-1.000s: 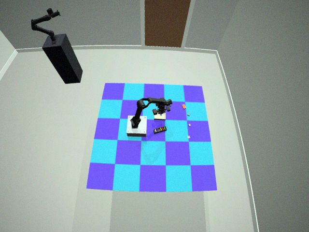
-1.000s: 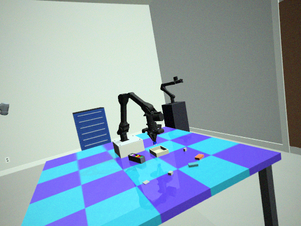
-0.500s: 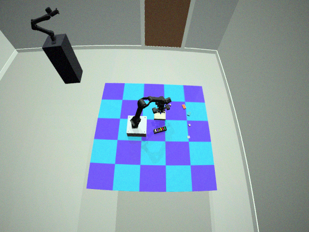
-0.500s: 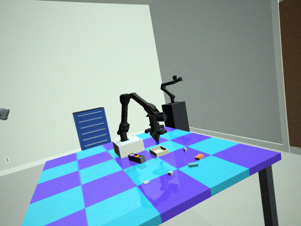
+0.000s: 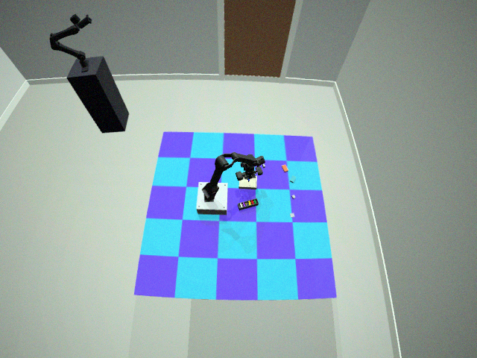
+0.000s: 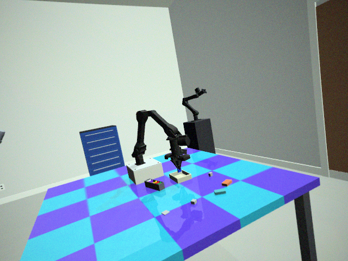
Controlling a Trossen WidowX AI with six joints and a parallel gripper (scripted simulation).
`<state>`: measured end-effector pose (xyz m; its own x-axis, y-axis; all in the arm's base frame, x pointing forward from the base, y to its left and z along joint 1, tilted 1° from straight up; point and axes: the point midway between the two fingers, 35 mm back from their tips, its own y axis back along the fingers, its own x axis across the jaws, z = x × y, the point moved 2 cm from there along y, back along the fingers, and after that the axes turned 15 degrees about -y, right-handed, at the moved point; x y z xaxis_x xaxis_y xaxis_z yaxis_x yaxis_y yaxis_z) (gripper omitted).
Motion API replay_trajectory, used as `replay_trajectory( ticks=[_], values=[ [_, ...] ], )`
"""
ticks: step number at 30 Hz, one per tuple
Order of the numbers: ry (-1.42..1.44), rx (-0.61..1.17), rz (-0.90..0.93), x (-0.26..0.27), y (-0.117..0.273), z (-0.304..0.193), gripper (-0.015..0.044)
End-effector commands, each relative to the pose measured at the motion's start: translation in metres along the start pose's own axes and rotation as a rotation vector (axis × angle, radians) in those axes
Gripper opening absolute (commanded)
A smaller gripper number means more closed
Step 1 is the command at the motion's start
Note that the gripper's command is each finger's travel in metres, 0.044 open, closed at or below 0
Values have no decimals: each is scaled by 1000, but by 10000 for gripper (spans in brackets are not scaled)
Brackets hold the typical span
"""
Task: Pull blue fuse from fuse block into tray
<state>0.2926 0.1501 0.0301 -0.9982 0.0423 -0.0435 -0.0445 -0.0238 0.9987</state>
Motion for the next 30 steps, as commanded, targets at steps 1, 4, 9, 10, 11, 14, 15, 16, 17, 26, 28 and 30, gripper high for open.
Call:
replay_trajectory(
  ticks=[1, 4, 9, 10, 11, 14, 15, 16, 17, 26, 28, 30],
  values=[
    [-6, 4, 1, 1, -6, -1, 0],
    [0, 1, 1, 0, -3, 0, 53],
    [0, 1, 1, 0, -3, 0, 184],
    [0, 1, 1, 0, -3, 0, 210],
    [0, 1, 1, 0, -3, 0, 236],
    [0, 1, 1, 0, -3, 0, 315],
    [0, 1, 1, 0, 0, 0, 330],
    [-2, 2, 1, 0, 9, 0, 330],
    [-4, 3, 1, 0, 22, 0, 330],
    [-6, 4, 1, 1, 34, -1, 330],
    [-6, 4, 1, 1, 34, -1, 330],
    [0, 1, 2, 1, 33, 0, 330]
  ],
)
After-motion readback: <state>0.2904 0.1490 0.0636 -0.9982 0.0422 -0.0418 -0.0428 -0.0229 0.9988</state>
